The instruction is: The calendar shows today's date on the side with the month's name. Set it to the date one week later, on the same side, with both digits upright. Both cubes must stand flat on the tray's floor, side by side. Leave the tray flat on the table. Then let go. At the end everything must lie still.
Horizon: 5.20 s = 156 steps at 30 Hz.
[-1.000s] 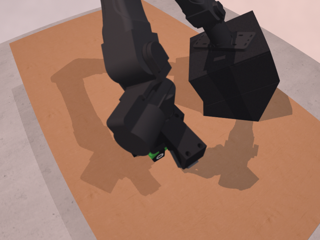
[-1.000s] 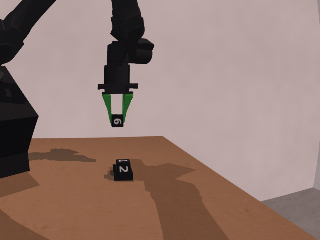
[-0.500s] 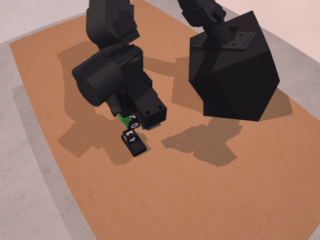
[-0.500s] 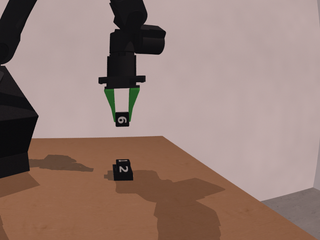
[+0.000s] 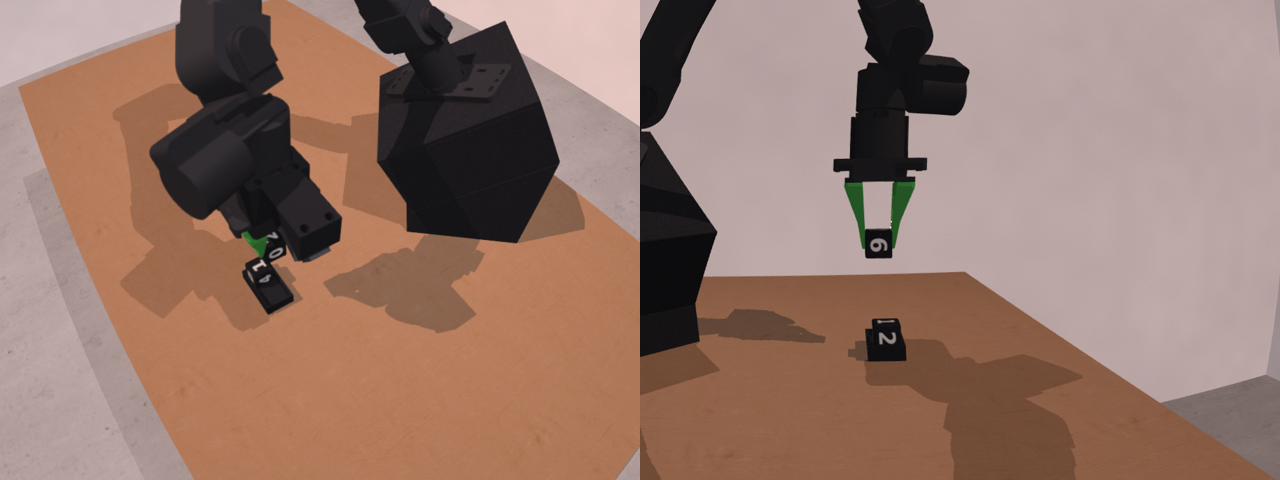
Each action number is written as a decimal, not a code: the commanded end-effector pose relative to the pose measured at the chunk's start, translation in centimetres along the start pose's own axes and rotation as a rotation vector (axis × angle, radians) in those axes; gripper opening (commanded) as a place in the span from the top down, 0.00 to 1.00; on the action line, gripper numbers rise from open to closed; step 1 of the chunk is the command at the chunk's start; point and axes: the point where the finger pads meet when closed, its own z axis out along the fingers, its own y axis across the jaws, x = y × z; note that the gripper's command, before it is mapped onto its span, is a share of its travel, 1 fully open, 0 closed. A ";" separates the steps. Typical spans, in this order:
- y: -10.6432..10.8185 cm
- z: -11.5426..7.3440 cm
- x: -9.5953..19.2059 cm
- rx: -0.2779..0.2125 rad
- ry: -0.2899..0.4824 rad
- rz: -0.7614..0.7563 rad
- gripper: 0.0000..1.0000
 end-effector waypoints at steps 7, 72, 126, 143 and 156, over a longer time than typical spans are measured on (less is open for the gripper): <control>-1.8 0.3 -0.7 0.055 -0.040 0.012 0.74; 0.1 6.2 -0.5 0.006 -0.021 -0.016 0.74; -0.3 8.4 -0.5 0.012 -0.022 -0.010 0.74; -0.4 8.4 -0.5 0.012 -0.022 -0.011 0.74; -0.5 8.2 -0.4 0.017 -0.024 -0.015 0.74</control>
